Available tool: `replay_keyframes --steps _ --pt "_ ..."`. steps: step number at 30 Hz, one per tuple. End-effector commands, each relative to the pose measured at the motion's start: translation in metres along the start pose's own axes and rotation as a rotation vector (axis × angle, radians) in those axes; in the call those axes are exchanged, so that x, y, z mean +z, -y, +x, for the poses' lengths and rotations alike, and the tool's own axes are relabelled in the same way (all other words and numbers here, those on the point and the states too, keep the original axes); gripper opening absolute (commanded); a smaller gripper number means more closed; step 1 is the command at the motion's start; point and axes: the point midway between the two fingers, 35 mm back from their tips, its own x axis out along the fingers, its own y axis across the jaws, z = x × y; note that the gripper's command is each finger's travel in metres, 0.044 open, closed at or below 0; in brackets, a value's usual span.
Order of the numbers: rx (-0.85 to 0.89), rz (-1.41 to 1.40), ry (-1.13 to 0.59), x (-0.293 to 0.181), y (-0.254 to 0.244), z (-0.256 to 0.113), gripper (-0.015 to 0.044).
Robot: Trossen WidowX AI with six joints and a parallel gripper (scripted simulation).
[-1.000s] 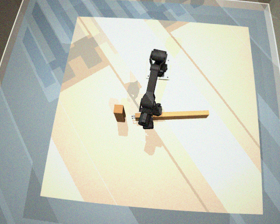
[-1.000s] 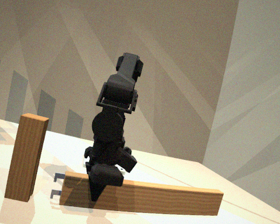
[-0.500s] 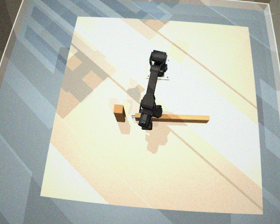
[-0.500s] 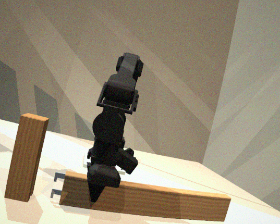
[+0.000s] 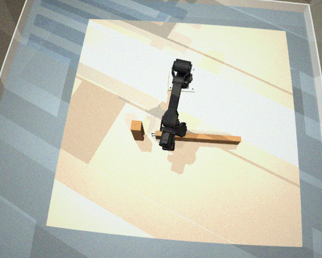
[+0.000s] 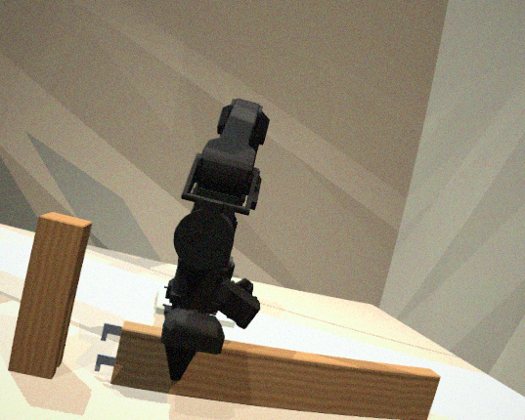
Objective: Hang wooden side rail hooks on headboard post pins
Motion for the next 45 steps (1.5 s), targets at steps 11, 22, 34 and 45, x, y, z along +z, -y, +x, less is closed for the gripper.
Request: replay_keyframes --steps 11,22,34,45 --pt "0.000 0.000 0.000 0.0001 0.0029 -0.0001 0.0000" --pt "-0.016 0.017 0.003 0.0001 0.0029 -0.0008 0.0000" --pt "-0.016 0.017 0.003 0.0001 0.0029 -0.0029 0.0000" --pt "-0.016 0.017 0.003 0.0001 0.0029 -0.0047 0.0000"
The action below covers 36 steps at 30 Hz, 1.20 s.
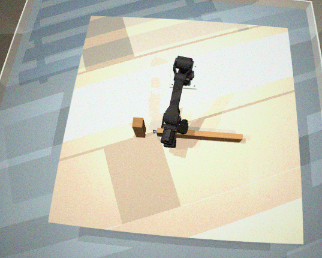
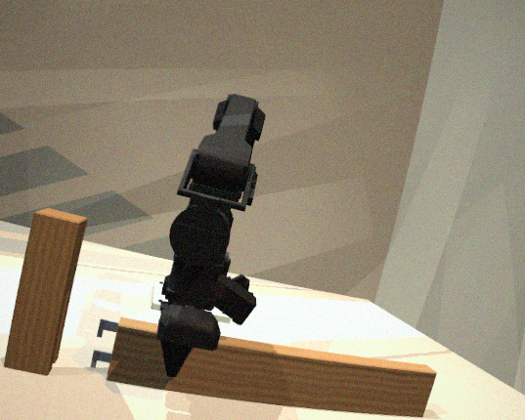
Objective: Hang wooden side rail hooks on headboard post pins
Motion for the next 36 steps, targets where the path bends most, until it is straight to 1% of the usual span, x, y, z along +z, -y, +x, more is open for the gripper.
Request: replay_keyframes --steps 1,36 --pt "-0.007 0.012 0.002 0.0000 0.0014 -0.0031 0.0000" --pt "-0.007 0.012 0.002 0.0000 0.0014 -0.0089 0.0000"
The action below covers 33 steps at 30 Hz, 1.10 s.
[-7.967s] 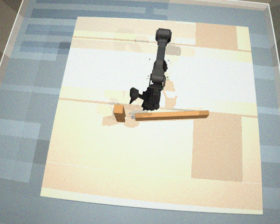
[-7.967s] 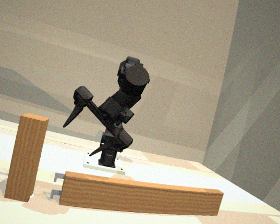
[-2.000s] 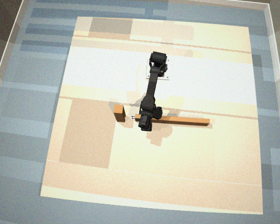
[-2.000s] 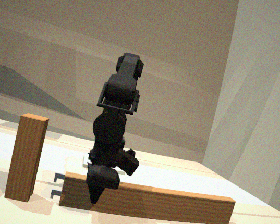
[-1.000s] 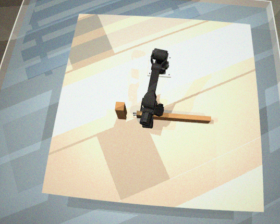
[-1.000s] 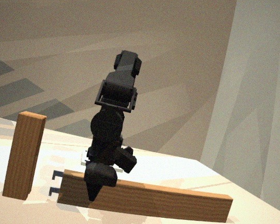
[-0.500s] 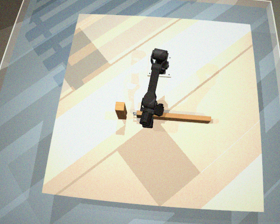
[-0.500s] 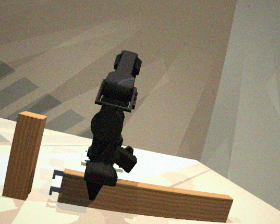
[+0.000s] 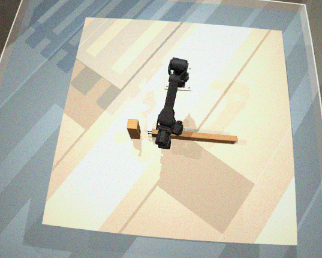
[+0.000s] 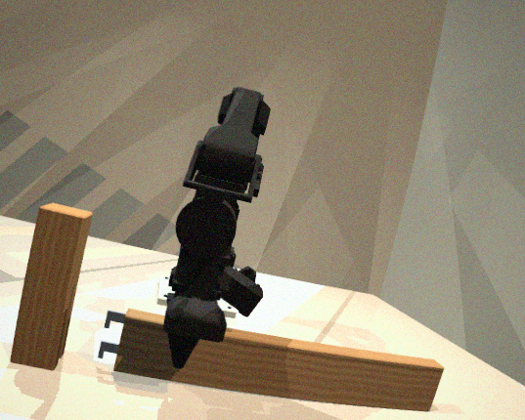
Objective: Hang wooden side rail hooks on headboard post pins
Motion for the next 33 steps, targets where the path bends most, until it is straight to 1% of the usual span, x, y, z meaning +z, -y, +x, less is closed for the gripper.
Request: replay_keyframes --steps 1,33 --pt "-0.017 0.007 0.001 -0.0002 0.0033 -0.0054 0.0000" --pt "-0.017 0.007 0.001 -0.0002 0.0032 -0.0108 0.0000"
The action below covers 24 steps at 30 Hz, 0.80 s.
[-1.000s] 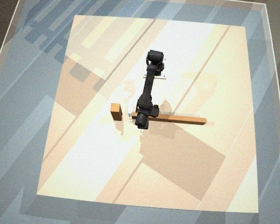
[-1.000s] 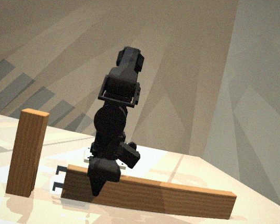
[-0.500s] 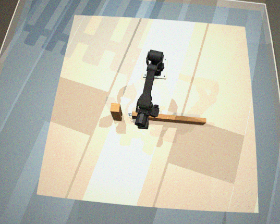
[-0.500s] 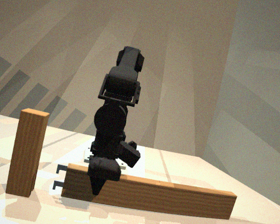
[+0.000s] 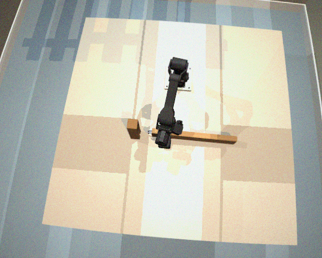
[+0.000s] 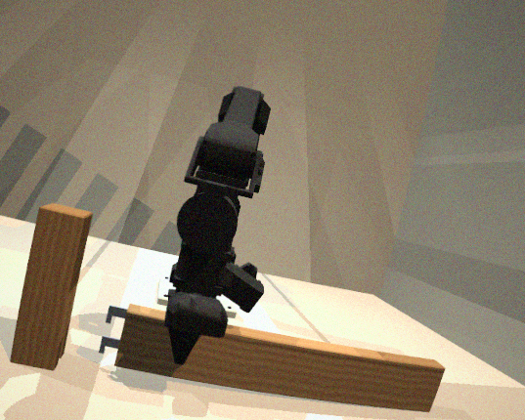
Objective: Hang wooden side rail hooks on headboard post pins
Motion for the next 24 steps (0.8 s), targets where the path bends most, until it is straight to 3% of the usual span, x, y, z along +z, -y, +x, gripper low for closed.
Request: replay_keyframes --steps 1,24 --pt "-0.020 0.008 0.000 -0.0003 0.0038 -0.0059 0.0000" --pt "-0.020 0.008 0.000 -0.0003 0.0037 -0.0098 0.0000"
